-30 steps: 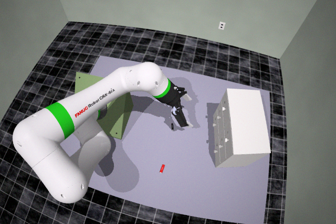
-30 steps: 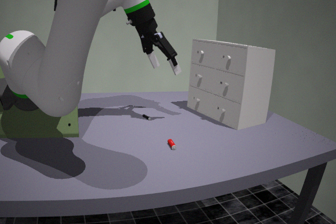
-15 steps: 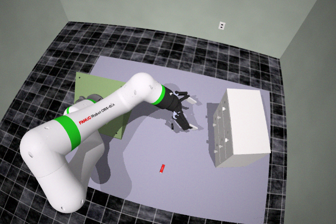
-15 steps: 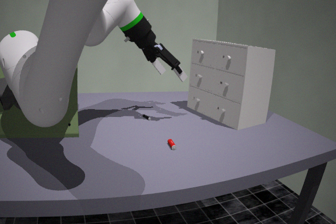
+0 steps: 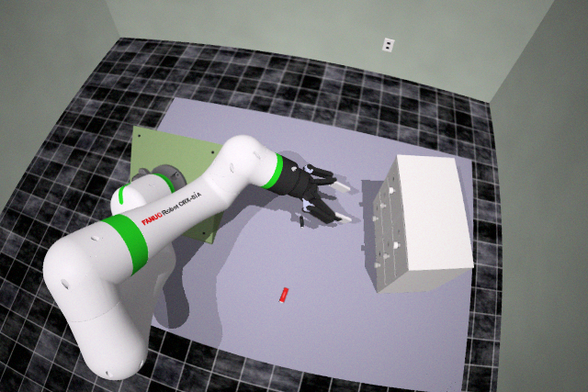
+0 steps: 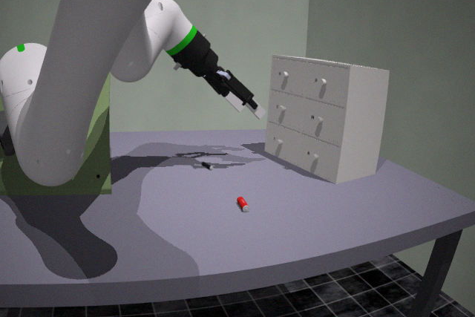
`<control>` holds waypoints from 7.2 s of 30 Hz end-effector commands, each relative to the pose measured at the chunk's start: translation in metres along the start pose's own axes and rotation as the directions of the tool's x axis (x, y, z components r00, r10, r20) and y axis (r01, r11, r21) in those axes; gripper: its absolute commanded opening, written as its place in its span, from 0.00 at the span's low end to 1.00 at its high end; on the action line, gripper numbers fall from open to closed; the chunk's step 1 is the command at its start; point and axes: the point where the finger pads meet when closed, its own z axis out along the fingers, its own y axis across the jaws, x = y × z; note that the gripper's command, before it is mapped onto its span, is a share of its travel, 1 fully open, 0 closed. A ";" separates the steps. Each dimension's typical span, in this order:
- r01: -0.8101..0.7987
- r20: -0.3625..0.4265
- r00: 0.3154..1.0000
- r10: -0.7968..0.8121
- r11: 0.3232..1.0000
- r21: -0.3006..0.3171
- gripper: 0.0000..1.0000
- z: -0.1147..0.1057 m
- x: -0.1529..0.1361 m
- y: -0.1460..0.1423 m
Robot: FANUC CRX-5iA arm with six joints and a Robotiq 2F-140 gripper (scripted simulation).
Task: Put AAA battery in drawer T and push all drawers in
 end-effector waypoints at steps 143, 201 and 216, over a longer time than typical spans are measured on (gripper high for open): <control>0.000 -0.001 1.000 0.000 1.000 0.000 0.08 0.136 -0.006 0.000; 0.000 -0.001 1.000 0.000 1.000 0.000 0.08 0.114 -0.024 0.000; 0.000 -0.001 1.000 0.000 1.000 0.000 0.08 0.099 -0.037 0.000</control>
